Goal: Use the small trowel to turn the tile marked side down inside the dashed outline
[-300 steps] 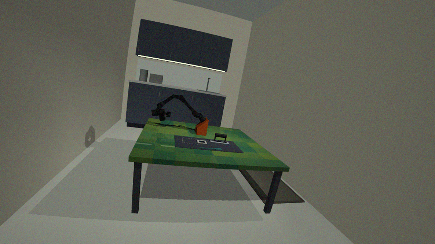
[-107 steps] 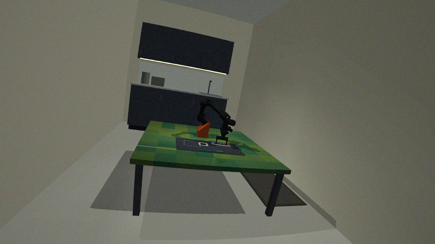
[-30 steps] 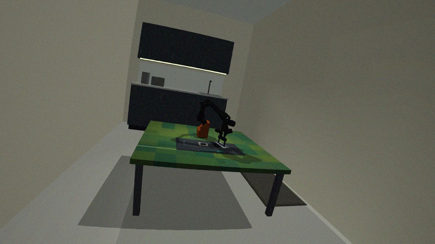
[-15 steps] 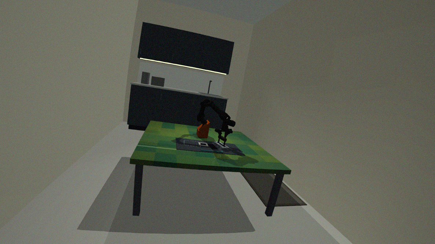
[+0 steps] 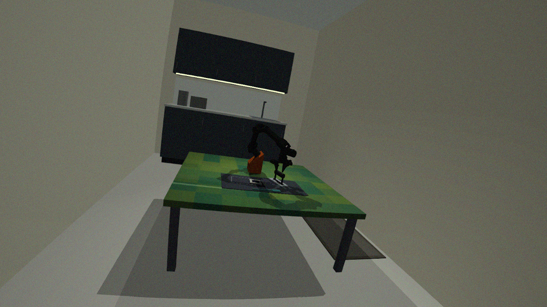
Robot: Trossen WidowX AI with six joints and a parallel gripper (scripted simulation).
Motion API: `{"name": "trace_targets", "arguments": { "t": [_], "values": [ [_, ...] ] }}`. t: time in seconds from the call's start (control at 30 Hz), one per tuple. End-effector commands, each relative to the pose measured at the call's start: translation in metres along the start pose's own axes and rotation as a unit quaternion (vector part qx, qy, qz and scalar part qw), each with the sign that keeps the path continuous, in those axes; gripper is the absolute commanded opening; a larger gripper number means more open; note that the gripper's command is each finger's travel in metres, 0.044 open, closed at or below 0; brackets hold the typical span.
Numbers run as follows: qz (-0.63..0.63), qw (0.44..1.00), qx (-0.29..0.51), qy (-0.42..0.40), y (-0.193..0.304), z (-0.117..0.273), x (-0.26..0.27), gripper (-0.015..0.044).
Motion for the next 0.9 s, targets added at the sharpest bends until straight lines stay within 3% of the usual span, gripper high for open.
{"name": "trace_targets", "arguments": {
  "t": [0.0, 0.87],
  "values": [
    [-0.010, 1.000, -0.011, -0.007, -0.002, 0.025, 0.000, 0.0270],
    [0.012, 1.000, -0.011, -0.008, -0.003, -0.007, 0.001, 0.0270]
  ]
}}
Point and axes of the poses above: the point midway between the two fingers, 35 mm back from their tips, its own z axis back along the fingers, its own x axis across the jaws, y = z × x, the point moved 6 cm from there along z, back along the fingers, and after that the axes turned 11 degrees about -z, right-handed, at the moved point
